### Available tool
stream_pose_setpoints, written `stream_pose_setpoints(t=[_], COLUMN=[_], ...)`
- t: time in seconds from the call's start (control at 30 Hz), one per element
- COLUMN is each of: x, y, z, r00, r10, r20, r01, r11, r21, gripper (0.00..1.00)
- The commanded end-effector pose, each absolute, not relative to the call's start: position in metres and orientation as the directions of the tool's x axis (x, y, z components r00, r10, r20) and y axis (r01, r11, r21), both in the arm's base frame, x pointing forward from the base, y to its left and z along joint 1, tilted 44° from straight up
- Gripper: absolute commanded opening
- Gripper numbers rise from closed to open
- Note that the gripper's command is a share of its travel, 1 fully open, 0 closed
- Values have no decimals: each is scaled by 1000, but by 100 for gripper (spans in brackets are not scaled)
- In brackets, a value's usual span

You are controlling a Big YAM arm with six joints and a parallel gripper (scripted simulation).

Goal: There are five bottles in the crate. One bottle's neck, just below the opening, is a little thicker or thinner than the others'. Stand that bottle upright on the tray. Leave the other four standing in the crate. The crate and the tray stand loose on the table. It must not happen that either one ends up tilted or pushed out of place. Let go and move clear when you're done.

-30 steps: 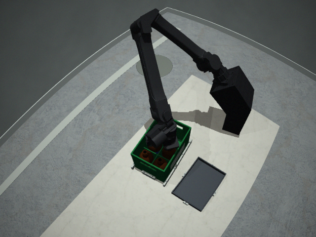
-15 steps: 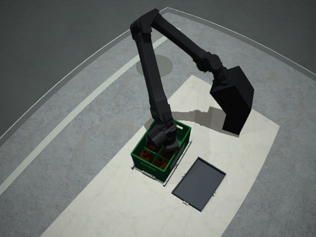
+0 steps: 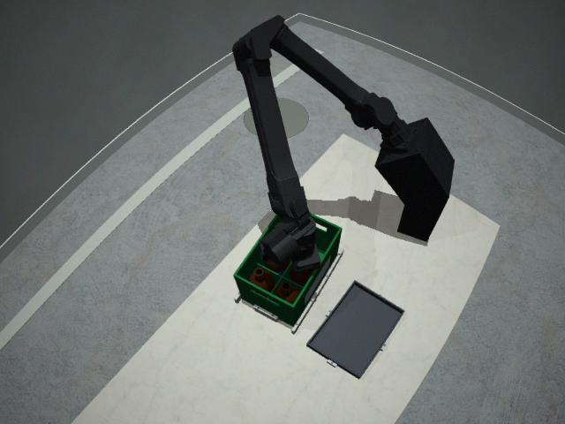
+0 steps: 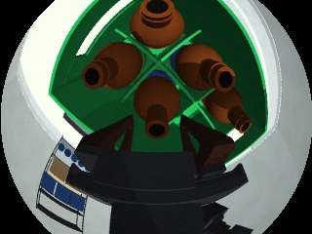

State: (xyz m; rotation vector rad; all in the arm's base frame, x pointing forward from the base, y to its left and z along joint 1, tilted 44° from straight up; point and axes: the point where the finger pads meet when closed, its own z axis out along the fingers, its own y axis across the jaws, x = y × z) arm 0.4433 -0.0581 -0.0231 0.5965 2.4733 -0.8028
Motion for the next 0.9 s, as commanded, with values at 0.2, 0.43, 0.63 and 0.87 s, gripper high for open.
stream_pose_setpoints(t=[0.2,0.43,0.63,0.87], x=[446,446,445,442], y=[-61,-61,-53,-41], z=[-21,-21,-14,-5], r00=[-793,-793,-792,-789], r10=[252,252,247,245], r20=[-554,-554,-559,-564], r01=[529,529,526,527], r11=[736,736,741,742], r21=[-423,-423,-417,-414], gripper=[61,61,61,61])
